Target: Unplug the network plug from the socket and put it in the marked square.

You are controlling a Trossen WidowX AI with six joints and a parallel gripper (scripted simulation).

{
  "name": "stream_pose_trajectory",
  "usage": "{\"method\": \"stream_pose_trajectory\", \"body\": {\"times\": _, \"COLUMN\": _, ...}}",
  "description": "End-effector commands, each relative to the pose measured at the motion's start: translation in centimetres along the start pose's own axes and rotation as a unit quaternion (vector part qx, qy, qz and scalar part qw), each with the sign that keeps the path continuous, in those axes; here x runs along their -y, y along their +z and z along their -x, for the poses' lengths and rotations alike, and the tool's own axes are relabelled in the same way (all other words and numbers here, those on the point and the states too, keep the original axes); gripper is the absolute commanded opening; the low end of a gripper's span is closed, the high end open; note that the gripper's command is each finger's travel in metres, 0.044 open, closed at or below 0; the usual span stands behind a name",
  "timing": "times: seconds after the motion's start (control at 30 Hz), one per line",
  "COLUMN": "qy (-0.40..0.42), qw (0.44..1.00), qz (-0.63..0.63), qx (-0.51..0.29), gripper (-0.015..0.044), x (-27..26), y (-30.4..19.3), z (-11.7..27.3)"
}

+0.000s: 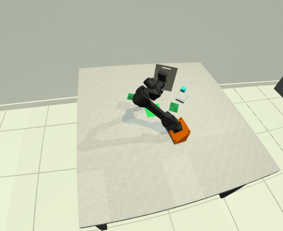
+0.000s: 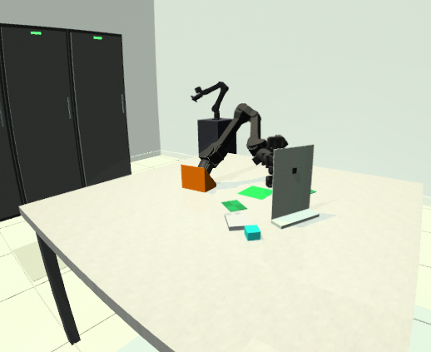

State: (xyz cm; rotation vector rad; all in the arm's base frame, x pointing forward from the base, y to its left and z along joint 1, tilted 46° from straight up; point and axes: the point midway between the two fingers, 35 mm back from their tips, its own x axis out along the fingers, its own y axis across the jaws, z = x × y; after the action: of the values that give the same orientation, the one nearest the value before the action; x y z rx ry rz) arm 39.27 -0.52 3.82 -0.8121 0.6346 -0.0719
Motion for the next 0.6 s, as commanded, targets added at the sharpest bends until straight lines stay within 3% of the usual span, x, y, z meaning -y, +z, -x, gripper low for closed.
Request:
{"method": "stream_pose_trajectory", "body": {"times": 0.0, "qy": -0.001, "qw": 1.000, "qz": -0.002, "qx": -0.002, "gripper": 0.0000, "x": 0.01, "y": -0.14, "z": 0.30}}
{"method": "stream_pose_trajectory", "body": {"times": 0.57, "qy": -0.001, "qw": 1.000, "qz": -0.002, "qx": -0.002, "gripper": 0.0000, "x": 0.00, "y": -0.25, "z": 1.18}}
